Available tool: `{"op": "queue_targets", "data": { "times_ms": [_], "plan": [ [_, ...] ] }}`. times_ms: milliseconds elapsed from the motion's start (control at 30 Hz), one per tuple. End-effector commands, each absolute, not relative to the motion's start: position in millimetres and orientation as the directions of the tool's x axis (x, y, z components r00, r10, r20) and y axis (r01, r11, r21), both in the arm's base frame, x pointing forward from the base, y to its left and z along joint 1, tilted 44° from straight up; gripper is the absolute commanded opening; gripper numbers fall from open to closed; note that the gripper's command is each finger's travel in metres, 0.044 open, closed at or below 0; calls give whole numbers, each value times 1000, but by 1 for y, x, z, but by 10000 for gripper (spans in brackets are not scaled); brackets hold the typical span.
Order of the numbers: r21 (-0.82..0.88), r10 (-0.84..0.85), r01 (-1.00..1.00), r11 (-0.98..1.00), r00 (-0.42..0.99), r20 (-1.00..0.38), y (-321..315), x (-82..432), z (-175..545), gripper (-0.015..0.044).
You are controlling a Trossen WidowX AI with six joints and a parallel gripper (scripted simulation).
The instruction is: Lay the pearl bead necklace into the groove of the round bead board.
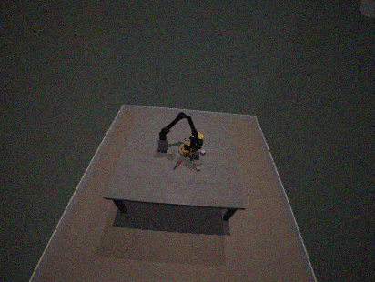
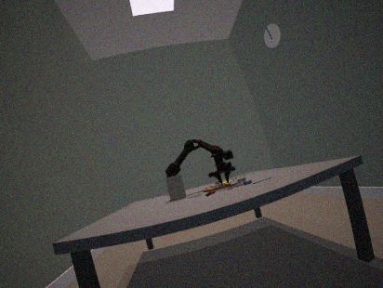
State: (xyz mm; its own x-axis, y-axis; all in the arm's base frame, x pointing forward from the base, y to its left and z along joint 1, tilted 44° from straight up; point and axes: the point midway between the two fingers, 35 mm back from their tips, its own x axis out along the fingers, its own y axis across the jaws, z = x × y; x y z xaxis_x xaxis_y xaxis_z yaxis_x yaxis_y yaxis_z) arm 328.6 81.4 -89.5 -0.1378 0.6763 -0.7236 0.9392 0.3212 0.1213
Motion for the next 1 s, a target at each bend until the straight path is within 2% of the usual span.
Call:
{"op": "queue_targets", "data": {
  "times_ms": [0,200,867,967],
  "plan": [
    [122,676,939,321,-137,-724,81,329,-89,289],
    [111,677,941,318,-144,-722,80,327,-88,440],
    [109,677,942,319,-146,-721,78,328,-86,440],
    [193,677,896,399,-146,-722,73,328,-77,361]
  ]
}}
